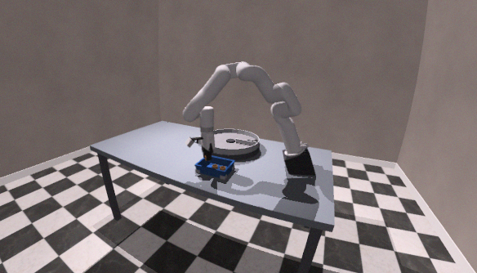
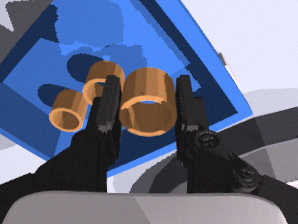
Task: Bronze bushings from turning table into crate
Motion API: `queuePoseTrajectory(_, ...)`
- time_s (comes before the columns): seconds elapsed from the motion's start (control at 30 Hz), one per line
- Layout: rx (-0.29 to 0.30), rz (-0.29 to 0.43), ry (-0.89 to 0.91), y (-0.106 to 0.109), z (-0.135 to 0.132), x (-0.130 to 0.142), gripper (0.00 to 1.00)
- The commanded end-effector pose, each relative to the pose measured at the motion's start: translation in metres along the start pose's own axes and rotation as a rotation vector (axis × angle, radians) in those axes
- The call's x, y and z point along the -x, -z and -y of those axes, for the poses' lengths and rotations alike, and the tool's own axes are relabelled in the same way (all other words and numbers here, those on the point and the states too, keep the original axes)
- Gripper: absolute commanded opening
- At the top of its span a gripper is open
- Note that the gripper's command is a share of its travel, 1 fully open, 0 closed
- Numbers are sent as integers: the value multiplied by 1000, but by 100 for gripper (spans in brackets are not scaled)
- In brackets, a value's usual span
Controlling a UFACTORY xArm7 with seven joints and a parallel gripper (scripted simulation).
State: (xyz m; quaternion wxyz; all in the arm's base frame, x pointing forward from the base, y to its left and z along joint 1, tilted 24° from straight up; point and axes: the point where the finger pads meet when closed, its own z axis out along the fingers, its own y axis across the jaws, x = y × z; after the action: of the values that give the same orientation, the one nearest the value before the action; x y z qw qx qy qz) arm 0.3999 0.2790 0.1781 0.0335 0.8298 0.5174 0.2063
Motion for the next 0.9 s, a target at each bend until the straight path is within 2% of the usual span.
queuePoseTrajectory(0.0, -5, -3, 1, -2, 0, -2, 0)
queuePoseTrajectory(0.43, -5, -3, 1, -3, 0, -2, 0)
queuePoseTrajectory(0.87, -5, -3, 1, -19, 0, -2, 0)
